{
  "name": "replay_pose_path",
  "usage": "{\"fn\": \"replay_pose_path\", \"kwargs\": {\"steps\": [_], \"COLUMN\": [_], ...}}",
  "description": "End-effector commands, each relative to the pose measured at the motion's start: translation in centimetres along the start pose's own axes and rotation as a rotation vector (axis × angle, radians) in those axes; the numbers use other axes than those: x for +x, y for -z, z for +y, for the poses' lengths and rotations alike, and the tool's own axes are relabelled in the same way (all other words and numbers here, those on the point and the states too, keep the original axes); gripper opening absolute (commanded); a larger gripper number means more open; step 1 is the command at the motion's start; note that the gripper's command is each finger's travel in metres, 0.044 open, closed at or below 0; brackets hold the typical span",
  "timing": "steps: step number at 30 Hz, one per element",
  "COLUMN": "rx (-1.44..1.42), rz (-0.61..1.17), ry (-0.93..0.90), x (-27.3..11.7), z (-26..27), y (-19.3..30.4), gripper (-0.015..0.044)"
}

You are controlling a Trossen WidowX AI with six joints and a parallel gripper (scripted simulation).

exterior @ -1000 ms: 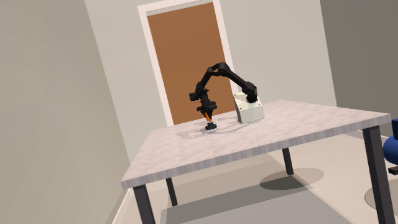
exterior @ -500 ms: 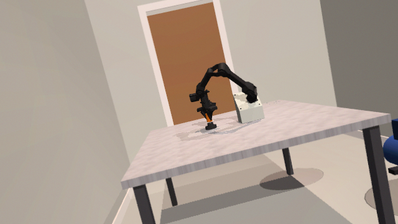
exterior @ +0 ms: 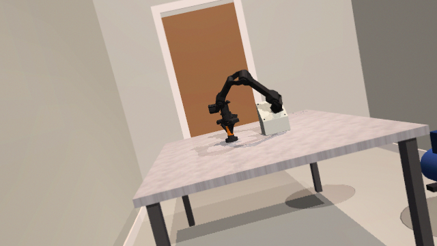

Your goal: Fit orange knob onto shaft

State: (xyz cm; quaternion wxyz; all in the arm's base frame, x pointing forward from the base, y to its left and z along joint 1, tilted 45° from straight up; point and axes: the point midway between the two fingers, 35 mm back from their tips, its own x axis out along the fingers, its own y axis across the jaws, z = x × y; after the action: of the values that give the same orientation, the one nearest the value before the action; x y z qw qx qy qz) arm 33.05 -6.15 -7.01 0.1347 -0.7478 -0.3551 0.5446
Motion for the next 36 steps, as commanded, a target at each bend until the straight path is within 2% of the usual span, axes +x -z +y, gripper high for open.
{"fn": "replay_pose_path", "kwargs": {"steps": [1, 2, 19, 27, 29, 32, 36], "rx": [0.0, 0.0, 0.0, 0.0, 0.001, 0.002, 0.002], "rz": [0.0, 0.0, 0.0, 0.0, -0.002, -0.003, -0.003], "ry": [0.0, 0.0, 0.0, -0.001, -0.004, -0.005, -0.003], "x": [-0.1, -0.1, -0.1, -0.4, -2.8, -8.5, -9.7], "z": [0.0, 0.0, 0.0, 0.1, 0.3, 0.2, 0.1], "y": [0.0, 0.0, 0.0, 0.0, 0.1, 0.0, -0.1], "gripper": [0.0, 0.0, 0.044, 0.044, 0.044, 0.044, 0.044]}}
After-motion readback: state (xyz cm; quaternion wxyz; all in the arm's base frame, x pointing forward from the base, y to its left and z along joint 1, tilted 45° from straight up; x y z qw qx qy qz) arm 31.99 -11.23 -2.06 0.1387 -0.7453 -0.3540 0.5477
